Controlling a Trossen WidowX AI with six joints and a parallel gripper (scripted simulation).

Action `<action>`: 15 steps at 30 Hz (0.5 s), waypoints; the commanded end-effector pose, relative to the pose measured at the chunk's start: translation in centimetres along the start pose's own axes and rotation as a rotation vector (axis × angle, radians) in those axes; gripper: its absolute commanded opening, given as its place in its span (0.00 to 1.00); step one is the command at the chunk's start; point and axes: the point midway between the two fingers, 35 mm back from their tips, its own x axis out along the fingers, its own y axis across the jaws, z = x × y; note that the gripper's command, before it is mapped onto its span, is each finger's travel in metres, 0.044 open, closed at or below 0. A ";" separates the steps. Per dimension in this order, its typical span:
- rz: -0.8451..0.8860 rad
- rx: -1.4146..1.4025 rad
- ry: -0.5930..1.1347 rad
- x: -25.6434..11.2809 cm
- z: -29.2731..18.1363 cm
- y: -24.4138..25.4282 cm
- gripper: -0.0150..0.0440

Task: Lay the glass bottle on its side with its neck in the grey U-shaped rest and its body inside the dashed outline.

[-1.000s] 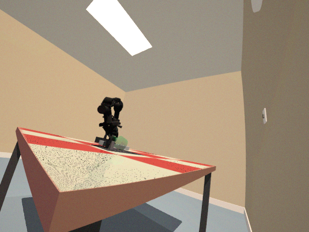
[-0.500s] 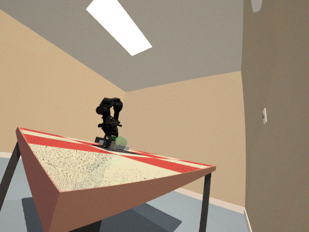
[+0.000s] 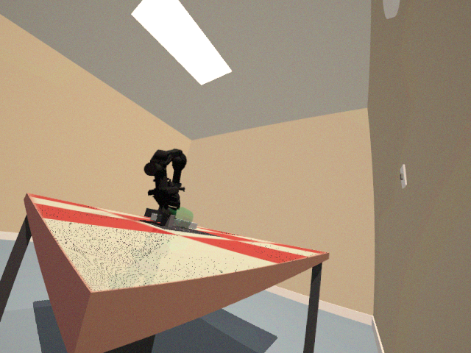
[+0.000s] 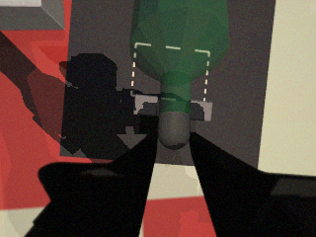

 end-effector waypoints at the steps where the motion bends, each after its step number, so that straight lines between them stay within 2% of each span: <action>1: 0.002 -0.003 -0.001 0.3 -0.2 0.0 0.46; 15: -0.003 0.005 0.002 0.8 -0.8 0.1 0.46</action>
